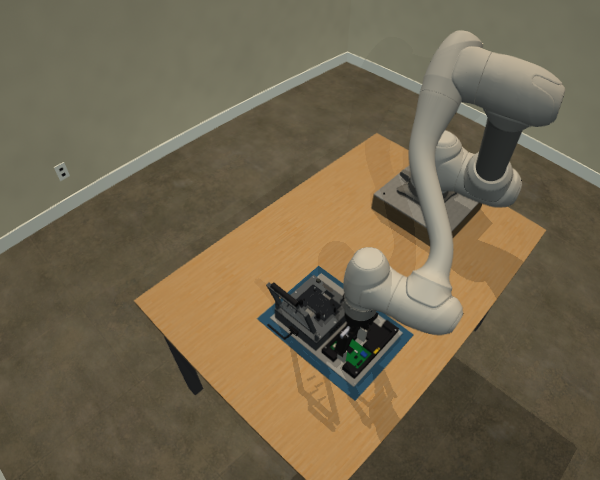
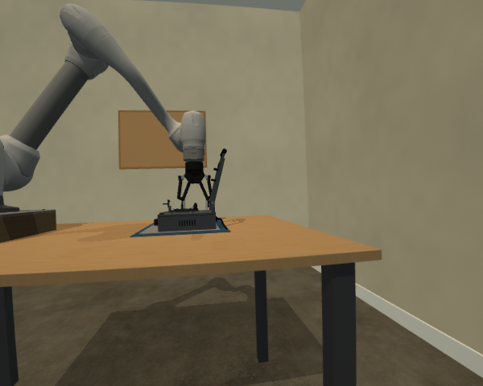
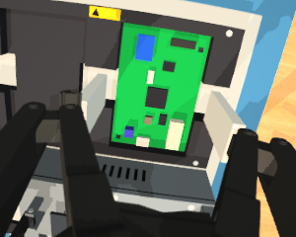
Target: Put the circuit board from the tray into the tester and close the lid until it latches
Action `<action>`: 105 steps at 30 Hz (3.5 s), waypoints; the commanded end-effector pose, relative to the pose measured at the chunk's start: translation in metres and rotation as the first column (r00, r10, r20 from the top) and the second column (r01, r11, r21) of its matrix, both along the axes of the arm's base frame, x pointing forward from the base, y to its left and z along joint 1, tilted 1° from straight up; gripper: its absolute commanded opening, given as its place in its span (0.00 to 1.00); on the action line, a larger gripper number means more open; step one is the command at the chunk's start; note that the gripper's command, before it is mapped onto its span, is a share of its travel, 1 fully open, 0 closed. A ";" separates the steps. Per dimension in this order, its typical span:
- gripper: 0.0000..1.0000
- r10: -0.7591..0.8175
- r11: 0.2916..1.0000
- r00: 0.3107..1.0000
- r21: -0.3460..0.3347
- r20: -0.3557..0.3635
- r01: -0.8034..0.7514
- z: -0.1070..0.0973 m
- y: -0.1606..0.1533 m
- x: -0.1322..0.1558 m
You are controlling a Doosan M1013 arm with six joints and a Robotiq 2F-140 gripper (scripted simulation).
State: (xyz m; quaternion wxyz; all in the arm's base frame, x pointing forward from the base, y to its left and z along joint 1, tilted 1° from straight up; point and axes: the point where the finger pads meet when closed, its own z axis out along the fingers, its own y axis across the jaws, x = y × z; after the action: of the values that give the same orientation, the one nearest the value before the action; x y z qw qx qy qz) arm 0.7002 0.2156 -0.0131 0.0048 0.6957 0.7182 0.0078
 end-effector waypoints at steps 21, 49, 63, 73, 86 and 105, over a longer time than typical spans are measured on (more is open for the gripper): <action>0.58 0.002 1.000 1.000 -0.004 0.000 -0.002 -0.009 -0.001 -0.001; 0.58 0.002 1.000 1.000 -0.004 0.000 -0.002 -0.017 -0.001 -0.001; 0.58 0.002 1.000 1.000 -0.004 0.000 -0.002 -0.017 -0.001 -0.001; 0.58 0.002 1.000 1.000 -0.004 0.000 -0.002 -0.017 -0.001 -0.001; 0.54 0.002 1.000 1.000 -0.004 0.000 -0.002 -0.017 -0.001 -0.001; 0.51 0.002 1.000 1.000 -0.004 0.000 -0.002 -0.017 -0.001 -0.001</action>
State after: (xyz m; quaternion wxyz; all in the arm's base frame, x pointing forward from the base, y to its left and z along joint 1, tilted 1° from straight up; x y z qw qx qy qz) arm 0.7004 0.2157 -0.0283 0.0048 0.6957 0.7183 0.0077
